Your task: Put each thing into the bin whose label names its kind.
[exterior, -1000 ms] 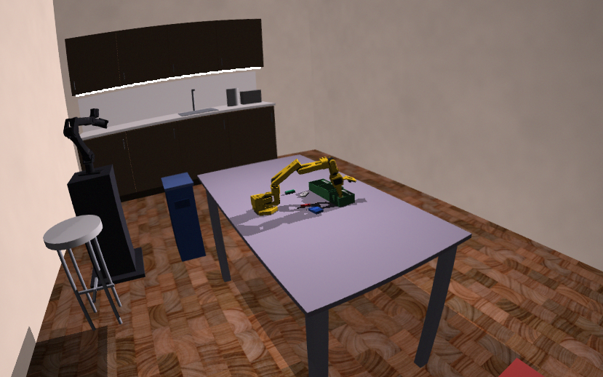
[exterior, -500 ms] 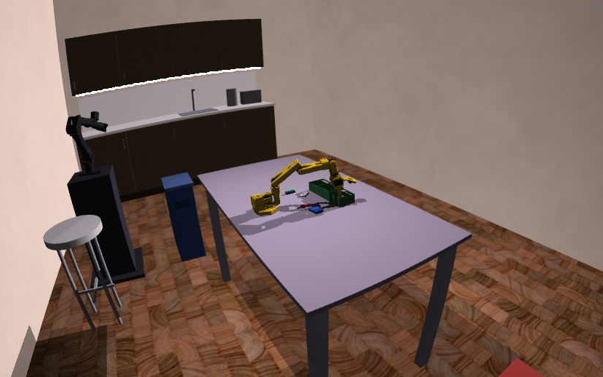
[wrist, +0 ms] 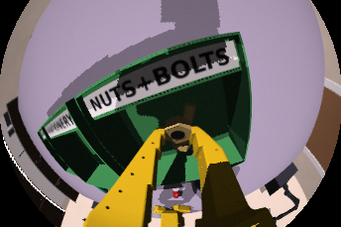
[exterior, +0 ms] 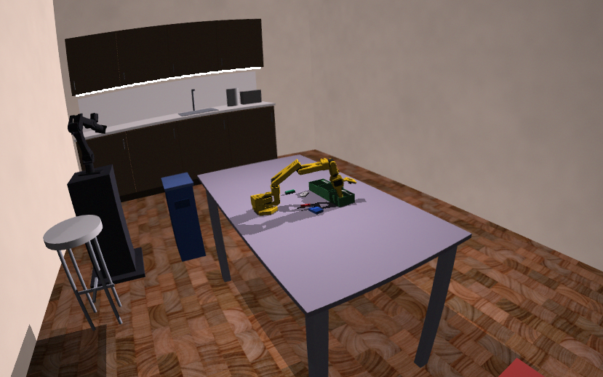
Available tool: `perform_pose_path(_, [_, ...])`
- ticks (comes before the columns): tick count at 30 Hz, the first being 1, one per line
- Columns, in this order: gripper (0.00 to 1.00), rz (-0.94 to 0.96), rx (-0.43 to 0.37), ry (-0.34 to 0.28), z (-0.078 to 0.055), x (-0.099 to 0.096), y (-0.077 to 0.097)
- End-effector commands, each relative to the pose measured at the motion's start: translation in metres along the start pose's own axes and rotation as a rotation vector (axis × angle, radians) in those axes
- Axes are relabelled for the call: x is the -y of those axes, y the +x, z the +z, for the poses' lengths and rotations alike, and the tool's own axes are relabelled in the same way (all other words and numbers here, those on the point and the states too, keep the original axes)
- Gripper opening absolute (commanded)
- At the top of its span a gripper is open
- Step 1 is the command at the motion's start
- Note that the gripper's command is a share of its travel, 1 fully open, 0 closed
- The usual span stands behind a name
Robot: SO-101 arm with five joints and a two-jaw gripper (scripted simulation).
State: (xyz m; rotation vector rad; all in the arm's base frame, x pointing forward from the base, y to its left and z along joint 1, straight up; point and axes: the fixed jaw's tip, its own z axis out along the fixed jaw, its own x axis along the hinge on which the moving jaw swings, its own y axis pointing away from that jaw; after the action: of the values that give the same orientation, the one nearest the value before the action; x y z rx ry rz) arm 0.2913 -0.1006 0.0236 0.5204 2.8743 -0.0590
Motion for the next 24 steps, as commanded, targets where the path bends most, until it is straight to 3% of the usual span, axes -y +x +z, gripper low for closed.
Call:
perform_pose_path(1, [0.00, 0.018, 0.028, 0.002, -0.0033, 0.0033, -0.0042])
perform_pose_path(24, [0.05, 0.018, 0.023, 0.002, -0.0003, 0.0033, -0.0033])
